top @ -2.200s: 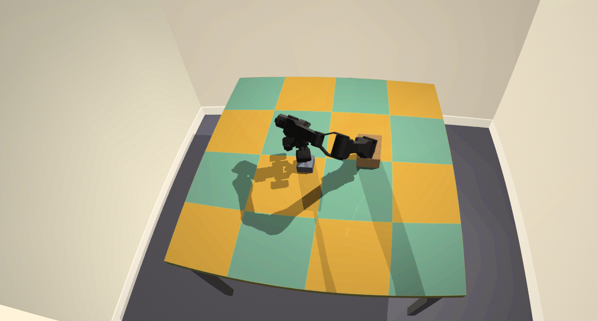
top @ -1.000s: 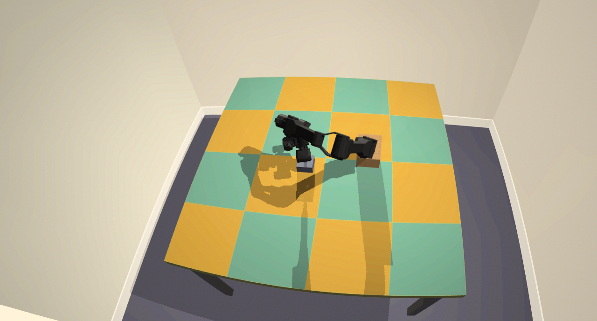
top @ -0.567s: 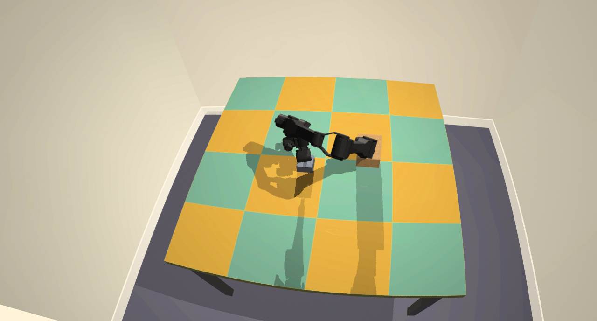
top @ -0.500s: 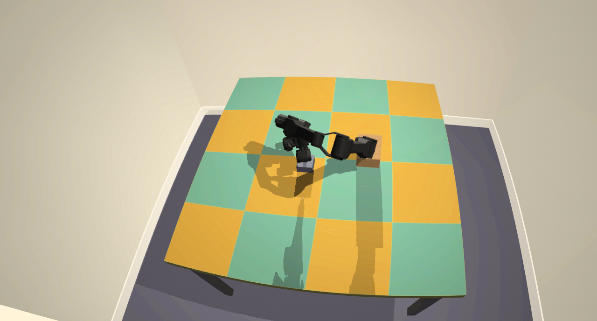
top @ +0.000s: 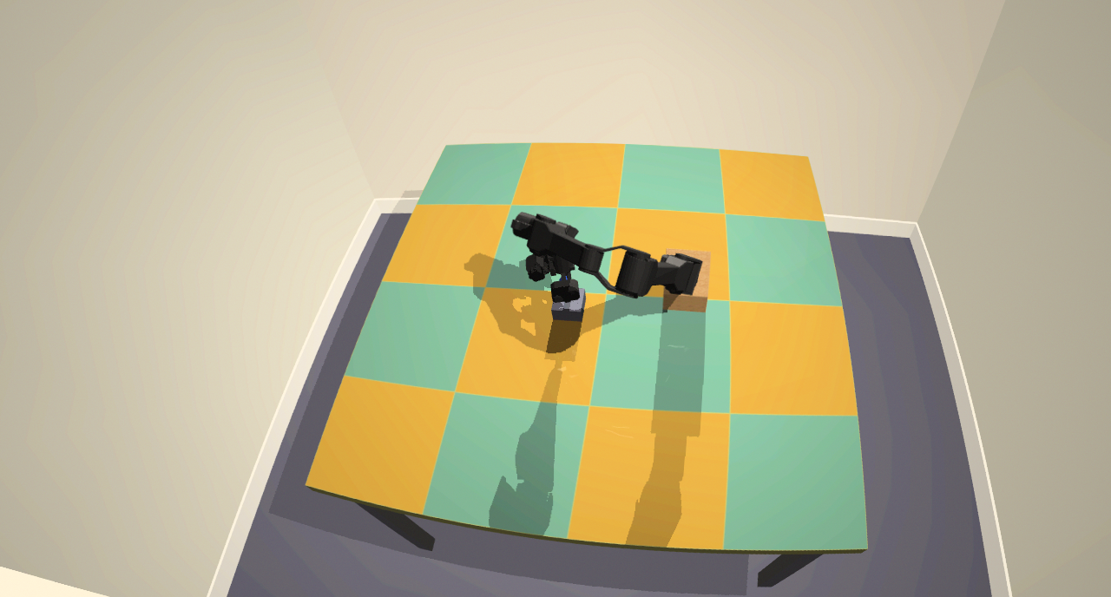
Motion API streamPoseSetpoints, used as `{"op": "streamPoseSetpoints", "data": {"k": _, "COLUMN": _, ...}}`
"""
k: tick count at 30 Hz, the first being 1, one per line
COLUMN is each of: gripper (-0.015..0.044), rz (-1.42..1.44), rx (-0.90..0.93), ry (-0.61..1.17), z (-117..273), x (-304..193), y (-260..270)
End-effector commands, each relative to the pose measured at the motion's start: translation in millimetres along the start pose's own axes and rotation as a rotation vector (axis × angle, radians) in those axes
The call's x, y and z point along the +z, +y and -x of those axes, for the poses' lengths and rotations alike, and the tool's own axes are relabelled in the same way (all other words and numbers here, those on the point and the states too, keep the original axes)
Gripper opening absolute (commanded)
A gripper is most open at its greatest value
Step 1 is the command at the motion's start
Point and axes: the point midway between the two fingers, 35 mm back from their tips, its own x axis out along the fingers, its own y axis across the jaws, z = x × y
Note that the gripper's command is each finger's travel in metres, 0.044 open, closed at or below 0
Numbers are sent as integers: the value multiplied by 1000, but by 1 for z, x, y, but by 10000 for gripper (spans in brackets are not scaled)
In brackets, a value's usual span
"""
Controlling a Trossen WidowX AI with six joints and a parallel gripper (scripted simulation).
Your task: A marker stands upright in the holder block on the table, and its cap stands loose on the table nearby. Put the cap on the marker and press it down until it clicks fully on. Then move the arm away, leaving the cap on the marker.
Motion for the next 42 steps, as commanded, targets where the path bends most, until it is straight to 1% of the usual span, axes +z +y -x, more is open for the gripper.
{"op": "streamPoseSetpoints", "data": {"k": 1, "gripper": 440, "rz": 0, "rx": 0, "ry": 0, "z": 0, "x": 0, "y": 0}}
{"op": "streamPoseSetpoints", "data": {"k": 3, "gripper": 440, "rz": 0, "rx": -2, "ry": 0, "z": 10, "x": 1, "y": -1}}
{"op": "streamPoseSetpoints", "data": {"k": 7, "gripper": 440, "rz": -1, "rx": -4, "ry": 2, "z": 65, "x": 1, "y": -1}}
{"op": "streamPoseSetpoints", "data": {"k": 9, "gripper": 440, "rz": -1, "rx": -2, "ry": 2, "z": 75, "x": 0, "y": -1}}
{"op": "streamPoseSetpoints", "data": {"k": 11, "gripper": 440, "rz": -1, "rx": -2, "ry": 2, "z": 75, "x": 0, "y": -1}}
{"op": "streamPoseSetpoints", "data": {"k": 13, "gripper": 387, "rz": -55, "rx": -2, "ry": 2, "z": 73, "x": 0, "y": -1}}
{"op": "streamPoseSetpoints", "data": {"k": 16, "gripper": 309, "rz": -232, "rx": 0, "ry": 2, "z": 67, "x": -1, "y": -1}}
{"op": "streamPoseSetpoints", "data": {"k": 28, "gripper": 0, "rz": -245, "rx": 0, "ry": 2, "z": 66, "x": -1, "y": -1}}
{"op": "streamPoseSetpoints", "data": {"k": 42, "gripper": 0, "rz": -245, "rx": 0, "ry": 2, "z": 60, "x": -1, "y": -1}}
